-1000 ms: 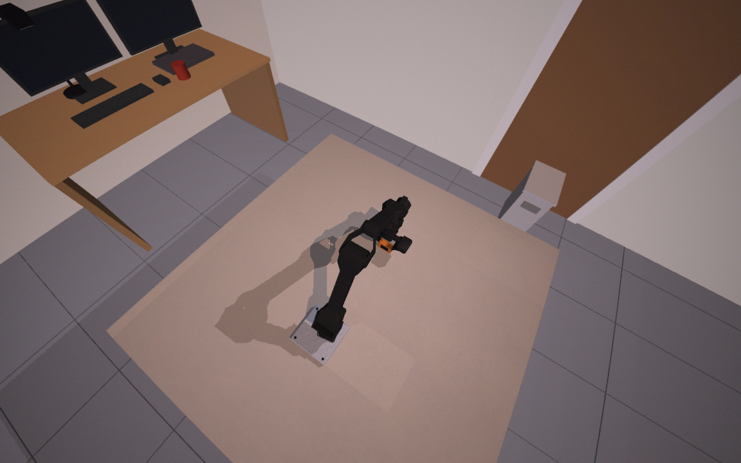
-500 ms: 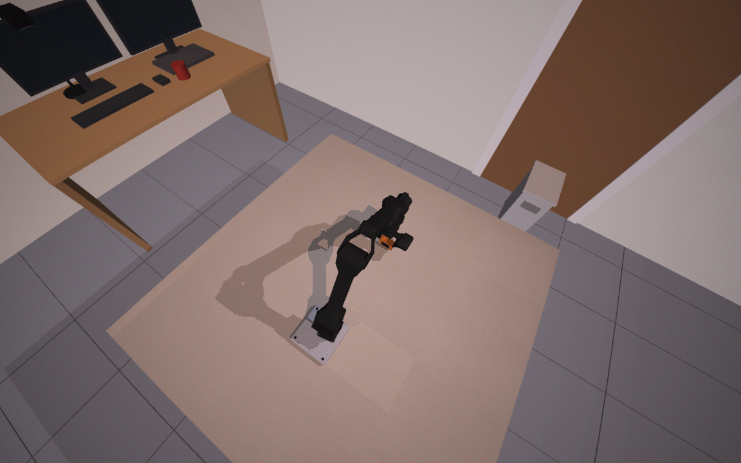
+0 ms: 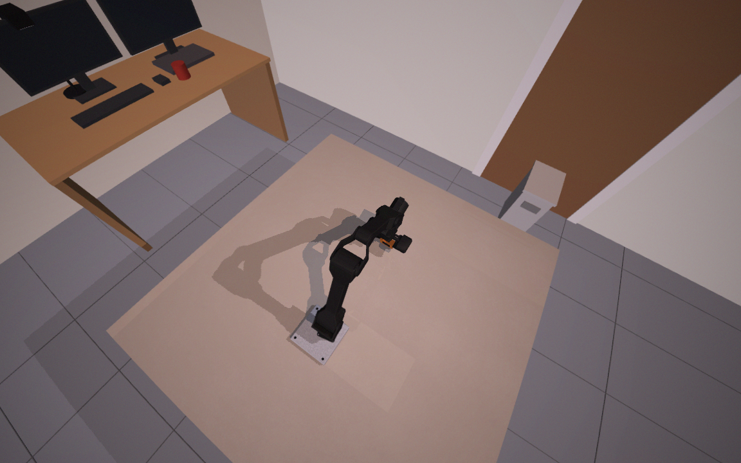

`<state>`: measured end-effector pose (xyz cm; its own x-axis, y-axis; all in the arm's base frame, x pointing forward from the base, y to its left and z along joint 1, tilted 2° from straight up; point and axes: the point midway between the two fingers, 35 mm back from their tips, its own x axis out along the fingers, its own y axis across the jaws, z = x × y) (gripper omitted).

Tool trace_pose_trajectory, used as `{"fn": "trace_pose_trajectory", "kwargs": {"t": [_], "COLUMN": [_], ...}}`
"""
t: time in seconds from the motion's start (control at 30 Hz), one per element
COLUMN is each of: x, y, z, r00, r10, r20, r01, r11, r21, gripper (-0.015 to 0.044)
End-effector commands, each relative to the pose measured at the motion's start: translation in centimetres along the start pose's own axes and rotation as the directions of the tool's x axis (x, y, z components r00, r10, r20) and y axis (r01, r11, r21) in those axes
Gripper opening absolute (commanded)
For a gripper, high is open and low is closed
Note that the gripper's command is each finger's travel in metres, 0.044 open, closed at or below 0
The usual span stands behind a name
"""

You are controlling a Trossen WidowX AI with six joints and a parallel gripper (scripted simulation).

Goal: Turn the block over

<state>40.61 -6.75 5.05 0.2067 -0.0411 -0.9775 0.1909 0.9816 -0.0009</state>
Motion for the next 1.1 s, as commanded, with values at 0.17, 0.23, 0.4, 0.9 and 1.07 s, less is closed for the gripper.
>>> {"fn": "trace_pose_trajectory", "kwargs": {"t": [0.17,0.23,0.4,0.9,1.07], "x": [-0.1,-0.1,-0.1,-0.3,0.1], "y": [0.0,0.0,0.0,-0.1,0.0], "z": [0.1,0.0,-0.2,-1.0,-0.8], "r00": [0.991,0.987,0.974,0.929,0.920], "r10": [-0.003,-0.004,-0.004,-0.004,-0.004], "r20": [0.134,0.160,0.225,0.371,0.391], "r01": [0.003,0.003,0.003,0.002,0.002], "r11": [1.000,1.000,1.000,1.000,1.000], "r21": [0.003,0.003,0.003,0.005,0.004], "gripper": [0.0000,0.0000,0.0000,0.0000,0.0000]}}
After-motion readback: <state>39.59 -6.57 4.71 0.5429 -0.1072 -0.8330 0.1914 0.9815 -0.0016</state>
